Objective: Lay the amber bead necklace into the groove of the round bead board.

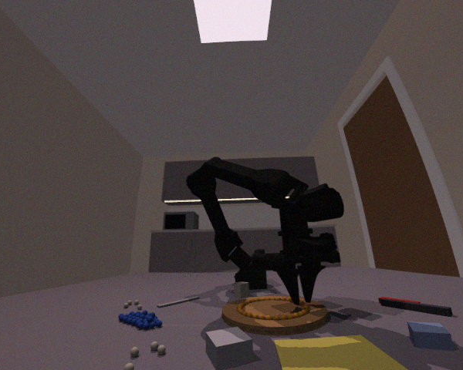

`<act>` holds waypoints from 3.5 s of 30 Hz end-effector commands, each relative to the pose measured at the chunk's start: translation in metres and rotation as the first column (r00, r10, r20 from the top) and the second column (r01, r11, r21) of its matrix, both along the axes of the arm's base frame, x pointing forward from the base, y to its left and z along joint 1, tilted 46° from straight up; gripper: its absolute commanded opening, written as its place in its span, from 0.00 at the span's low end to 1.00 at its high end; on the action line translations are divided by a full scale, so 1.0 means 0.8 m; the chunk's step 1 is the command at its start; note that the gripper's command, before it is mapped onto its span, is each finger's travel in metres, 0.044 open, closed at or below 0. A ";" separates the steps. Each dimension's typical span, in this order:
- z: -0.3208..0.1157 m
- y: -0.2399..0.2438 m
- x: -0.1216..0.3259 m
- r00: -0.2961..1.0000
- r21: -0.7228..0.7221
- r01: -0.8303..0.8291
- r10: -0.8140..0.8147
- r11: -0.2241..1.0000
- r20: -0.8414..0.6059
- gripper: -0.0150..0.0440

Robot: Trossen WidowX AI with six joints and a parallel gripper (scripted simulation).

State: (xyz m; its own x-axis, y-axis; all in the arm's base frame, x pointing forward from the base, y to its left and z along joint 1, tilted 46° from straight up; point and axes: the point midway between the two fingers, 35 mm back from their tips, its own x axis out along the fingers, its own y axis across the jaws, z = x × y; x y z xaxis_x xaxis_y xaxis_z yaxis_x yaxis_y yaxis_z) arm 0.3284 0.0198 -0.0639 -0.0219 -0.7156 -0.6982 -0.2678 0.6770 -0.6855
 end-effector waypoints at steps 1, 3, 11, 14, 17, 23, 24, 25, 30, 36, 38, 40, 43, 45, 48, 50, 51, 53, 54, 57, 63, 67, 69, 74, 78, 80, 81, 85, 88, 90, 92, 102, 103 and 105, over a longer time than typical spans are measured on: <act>-0.002 -0.003 -0.002 1.000 -0.004 -0.007 0.007 1.000 -0.008 0.46; 0.000 0.000 0.000 1.000 0.000 0.000 0.000 1.000 0.000 0.37; 0.000 0.000 0.000 1.000 0.000 0.000 0.000 1.000 0.000 0.25; 0.000 0.000 0.000 1.000 0.000 0.000 0.000 1.000 0.000 0.25; 0.000 0.000 0.000 1.000 0.000 0.000 0.000 1.000 0.000 0.25; 0.000 0.000 0.000 1.000 0.000 0.000 0.000 1.000 0.000 0.25; 0.000 0.000 0.000 1.000 0.000 0.000 0.000 1.000 0.000 0.25; 0.000 0.000 0.000 1.000 0.000 0.000 0.000 1.000 0.000 0.25; 0.000 0.000 0.000 1.000 0.000 0.000 0.000 1.000 0.000 0.25; 0.000 0.000 0.000 1.000 0.000 0.000 0.000 1.000 0.000 0.25; 0.000 0.000 0.000 1.000 0.000 0.000 0.000 1.000 0.000 0.25; 0.000 0.000 0.000 1.000 0.000 0.000 0.000 1.000 0.000 0.25; 0.000 0.000 0.000 1.000 0.000 0.000 0.000 1.000 0.000 0.25; 0.000 0.000 0.000 1.000 0.000 0.000 0.000 1.000 0.000 0.25; 0.003 0.003 -0.001 1.000 -0.003 -0.005 0.005 1.000 -0.005 0.25; 0.005 0.005 -0.001 1.000 -0.004 -0.007 0.007 1.000 -0.008 0.25; 0.005 0.005 -0.001 1.000 -0.004 -0.007 0.007 1.000 -0.008 0.25; 0.004 0.005 -0.002 1.000 -0.004 -0.007 0.007 1.000 -0.008 0.25; 0.003 0.006 -0.002 1.000 -0.004 -0.007 0.007 1.000 -0.008 0.25; -0.001 0.010 -0.003 1.000 -0.004 -0.007 0.006 1.000 -0.008 0.25; -0.004 0.006 -0.003 1.000 -0.004 -0.007 0.007 1.000 -0.008 0.25; -0.008 0.003 -0.003 1.000 -0.004 -0.007 0.007 1.000 -0.008 0.25; -0.005 0.005 -0.002 1.000 -0.003 -0.004 0.004 1.000 -0.001 0.30; -0.005 0.005 -0.002 1.000 -0.003 -0.004 0.004 1.000 -0.001 0.52; -0.005 0.005 -0.002 1.000 -0.003 -0.004 0.004 1.000 -0.001 0.70; -0.005 0.005 -0.002 1.000 -0.003 -0.004 0.004 1.000 -0.001 0.79; -0.004 0.005 -0.002 1.000 -0.003 -0.004 0.004 1.000 -0.002 0.83; -0.004 0.006 -0.003 1.000 -0.005 -0.006 0.006 1.000 -0.007 1.00; 0.000 0.010 -0.003 1.000 -0.004 -0.007 0.006 1.000 -0.008 1.00; 0.000 0.010 -0.003 1.000 -0.004 -0.007 0.006 1.000 -0.008 1.00; 0.000 0.010 -0.003 1.000 -0.004 -0.007 0.006 1.000 -0.008 1.00; 0.000 0.010 -0.003 1.000 -0.004 -0.007 0.006 1.000 -0.008 1.00; 0.000 0.010 -0.003 1.000 -0.004 -0.007 0.006 1.000 -0.008 1.00; 0.000 0.010 -0.003 1.000 -0.004 -0.007 0.006 1.000 -0.008 1.00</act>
State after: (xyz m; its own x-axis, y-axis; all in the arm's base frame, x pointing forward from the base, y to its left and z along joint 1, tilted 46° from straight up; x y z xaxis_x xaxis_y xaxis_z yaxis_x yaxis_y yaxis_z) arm 0.3263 0.0271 -0.0643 -0.0211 -0.7206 -0.6930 -0.2839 0.6690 -0.6870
